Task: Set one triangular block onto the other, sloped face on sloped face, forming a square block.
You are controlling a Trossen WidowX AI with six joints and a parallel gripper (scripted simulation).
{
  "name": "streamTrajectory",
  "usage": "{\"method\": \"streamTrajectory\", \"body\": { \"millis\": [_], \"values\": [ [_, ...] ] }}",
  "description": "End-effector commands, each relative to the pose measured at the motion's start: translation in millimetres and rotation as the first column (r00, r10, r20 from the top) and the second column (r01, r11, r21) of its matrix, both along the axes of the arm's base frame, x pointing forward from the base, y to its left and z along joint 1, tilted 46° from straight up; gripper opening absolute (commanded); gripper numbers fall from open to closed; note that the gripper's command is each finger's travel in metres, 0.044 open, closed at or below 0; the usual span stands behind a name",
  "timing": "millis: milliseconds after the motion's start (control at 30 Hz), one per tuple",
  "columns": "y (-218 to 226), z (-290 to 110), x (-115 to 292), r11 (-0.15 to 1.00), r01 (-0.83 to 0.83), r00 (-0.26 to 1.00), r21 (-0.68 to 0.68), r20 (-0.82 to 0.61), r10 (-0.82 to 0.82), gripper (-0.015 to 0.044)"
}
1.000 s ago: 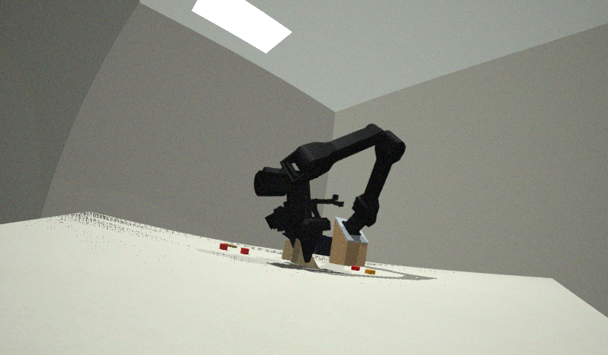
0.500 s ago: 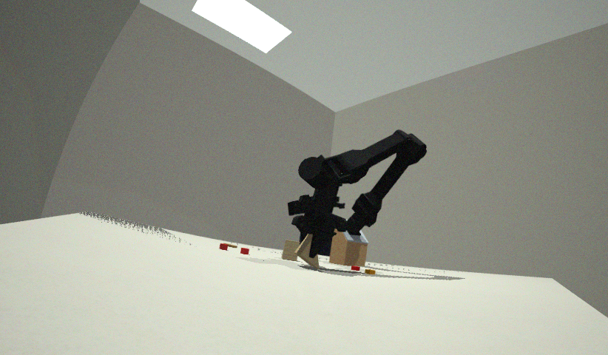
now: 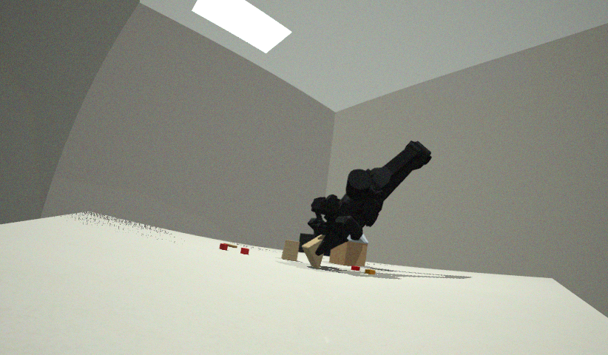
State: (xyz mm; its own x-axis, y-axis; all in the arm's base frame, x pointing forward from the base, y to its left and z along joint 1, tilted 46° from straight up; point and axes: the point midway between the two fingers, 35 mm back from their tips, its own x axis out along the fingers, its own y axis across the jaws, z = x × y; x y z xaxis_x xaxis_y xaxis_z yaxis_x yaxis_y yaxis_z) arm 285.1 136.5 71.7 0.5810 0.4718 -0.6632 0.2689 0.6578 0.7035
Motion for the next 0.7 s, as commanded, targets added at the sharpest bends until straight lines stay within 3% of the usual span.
{"method": "streamTrajectory", "body": {
  "millis": [0,367,400,667],
  "values": [
    [1.3,1.8,-7.5,0.996,0.087,0.993,-0.016,0.078,-0.086,0.0000],
    [9.5,-0.2,-24.5,0.954,0.296,0.924,-0.054,0.268,-0.272,0.0000],
    [8.7,0.3,-19.7,0.971,0.234,0.952,-0.054,0.217,-0.218,0.0026],
    [8.7,0.3,-19.7,0.971,0.234,0.952,-0.054,0.217,-0.218,0.0236]
  ]
}}
